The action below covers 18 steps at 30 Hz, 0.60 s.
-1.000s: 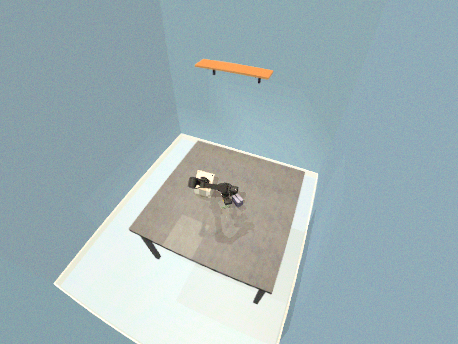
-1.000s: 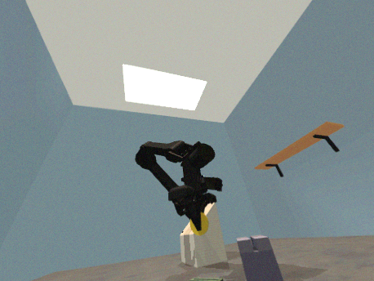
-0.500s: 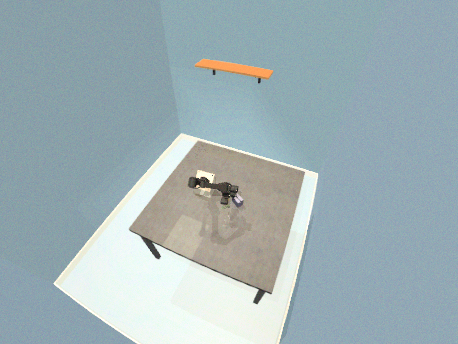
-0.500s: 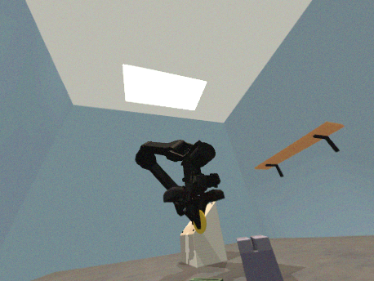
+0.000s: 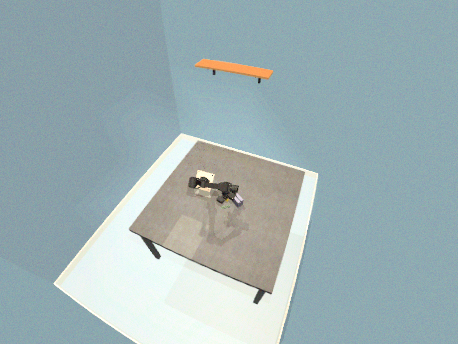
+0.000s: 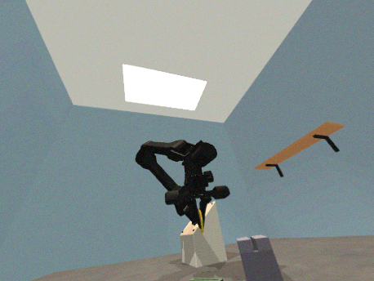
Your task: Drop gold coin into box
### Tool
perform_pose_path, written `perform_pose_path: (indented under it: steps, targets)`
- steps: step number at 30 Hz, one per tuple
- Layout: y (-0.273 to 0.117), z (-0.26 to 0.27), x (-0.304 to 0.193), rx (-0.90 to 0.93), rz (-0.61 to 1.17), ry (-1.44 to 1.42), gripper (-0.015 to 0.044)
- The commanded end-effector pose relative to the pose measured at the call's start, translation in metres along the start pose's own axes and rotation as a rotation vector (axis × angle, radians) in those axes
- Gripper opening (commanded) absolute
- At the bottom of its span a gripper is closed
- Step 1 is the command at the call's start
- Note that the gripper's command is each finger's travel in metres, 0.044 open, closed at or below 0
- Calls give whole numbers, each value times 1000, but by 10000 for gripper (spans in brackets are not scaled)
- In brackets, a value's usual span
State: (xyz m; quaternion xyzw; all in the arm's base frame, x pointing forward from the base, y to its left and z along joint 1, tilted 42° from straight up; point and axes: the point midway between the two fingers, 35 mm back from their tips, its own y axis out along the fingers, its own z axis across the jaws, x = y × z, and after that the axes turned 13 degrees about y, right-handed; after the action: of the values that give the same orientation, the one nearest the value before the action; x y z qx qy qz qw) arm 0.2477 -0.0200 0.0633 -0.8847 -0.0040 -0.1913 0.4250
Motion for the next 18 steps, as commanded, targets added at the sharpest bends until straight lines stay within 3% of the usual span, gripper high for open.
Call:
perform_pose_path:
  steps: [1, 8, 18]
  targets:
    - [0, 1, -1, -3, 2, 111, 0]
    - [0, 3, -2, -3, 2, 321, 0]
    - [-1, 15, 4, 5, -3, 330, 0]
